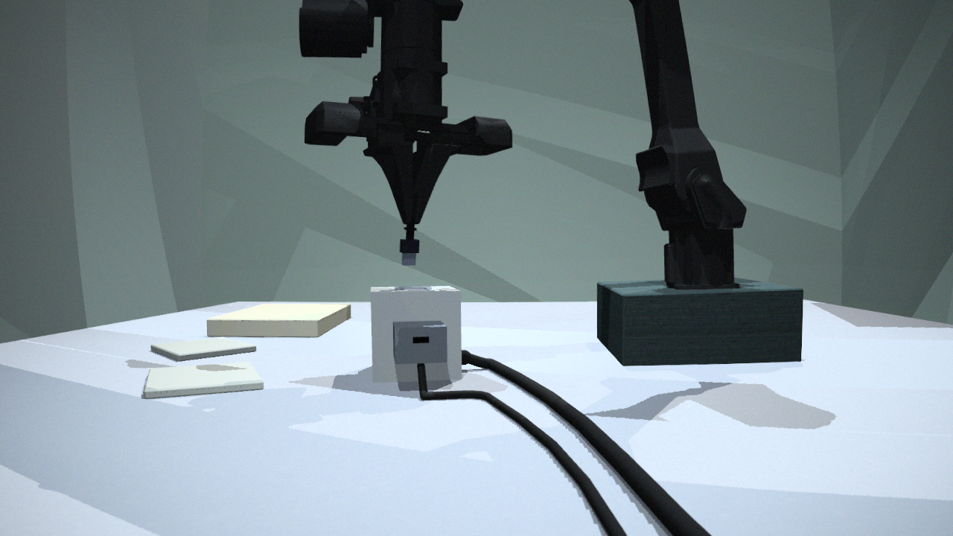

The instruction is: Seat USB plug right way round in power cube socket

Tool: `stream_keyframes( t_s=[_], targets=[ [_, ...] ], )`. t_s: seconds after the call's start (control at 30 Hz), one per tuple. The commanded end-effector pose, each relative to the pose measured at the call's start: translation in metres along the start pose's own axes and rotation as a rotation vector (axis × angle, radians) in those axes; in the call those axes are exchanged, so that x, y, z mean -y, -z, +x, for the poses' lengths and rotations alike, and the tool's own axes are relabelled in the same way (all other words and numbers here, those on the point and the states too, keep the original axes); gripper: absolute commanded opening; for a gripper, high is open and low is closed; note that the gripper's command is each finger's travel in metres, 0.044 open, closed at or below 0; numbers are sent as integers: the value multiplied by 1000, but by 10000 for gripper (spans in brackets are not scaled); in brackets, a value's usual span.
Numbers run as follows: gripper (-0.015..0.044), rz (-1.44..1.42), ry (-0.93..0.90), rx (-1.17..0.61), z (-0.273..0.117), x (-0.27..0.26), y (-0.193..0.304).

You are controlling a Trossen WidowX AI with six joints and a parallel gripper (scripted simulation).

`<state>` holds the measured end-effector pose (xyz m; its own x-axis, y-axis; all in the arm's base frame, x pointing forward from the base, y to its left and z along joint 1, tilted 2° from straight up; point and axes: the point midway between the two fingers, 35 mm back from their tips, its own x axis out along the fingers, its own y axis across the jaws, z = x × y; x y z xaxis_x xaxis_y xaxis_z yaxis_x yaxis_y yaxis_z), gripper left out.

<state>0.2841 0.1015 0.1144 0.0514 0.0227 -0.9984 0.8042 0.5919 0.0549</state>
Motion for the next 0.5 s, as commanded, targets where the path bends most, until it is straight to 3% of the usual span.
stream_keyframes(
  t_s=[0.0, 0.47],
  targets=[
    [0, 100, 0, 0, 0, 0, 0],
    [0, 403, 0, 0, 0, 0, 0]
  ],
)
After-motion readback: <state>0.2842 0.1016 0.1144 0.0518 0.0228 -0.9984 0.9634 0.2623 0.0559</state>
